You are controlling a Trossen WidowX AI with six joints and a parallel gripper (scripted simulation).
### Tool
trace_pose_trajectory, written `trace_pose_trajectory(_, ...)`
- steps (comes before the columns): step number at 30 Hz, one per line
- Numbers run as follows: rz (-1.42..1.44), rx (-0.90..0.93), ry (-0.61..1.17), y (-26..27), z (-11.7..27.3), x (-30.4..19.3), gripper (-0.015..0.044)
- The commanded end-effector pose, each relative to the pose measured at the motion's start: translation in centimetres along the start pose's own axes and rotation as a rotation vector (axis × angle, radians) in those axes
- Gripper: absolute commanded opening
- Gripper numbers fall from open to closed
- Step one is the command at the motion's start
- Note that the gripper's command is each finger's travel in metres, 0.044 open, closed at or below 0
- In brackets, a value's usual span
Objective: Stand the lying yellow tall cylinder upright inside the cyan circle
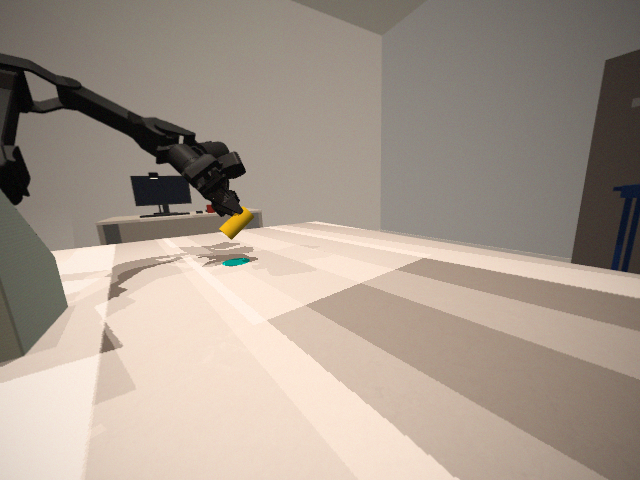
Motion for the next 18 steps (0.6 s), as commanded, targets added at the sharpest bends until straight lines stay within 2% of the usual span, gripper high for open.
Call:
trace_pose_trajectory(1,-0.013,-0.003,-0.035,0.02,0.18,-0.1,0.0105)
trace_pose_trajectory(18,-0.045,-0.002,-0.15,0.28,0.5,-0.67,0.0105)
Point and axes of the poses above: the point midway between the two fingers, 35 mm back from their tips, its own z axis back along the fingers, its own y axis across the jaws, x = y × z, the point moved 6 cm from there along z, back along the fingers, and after that the axes turned 1 degree about z, right-handed, at the moved point
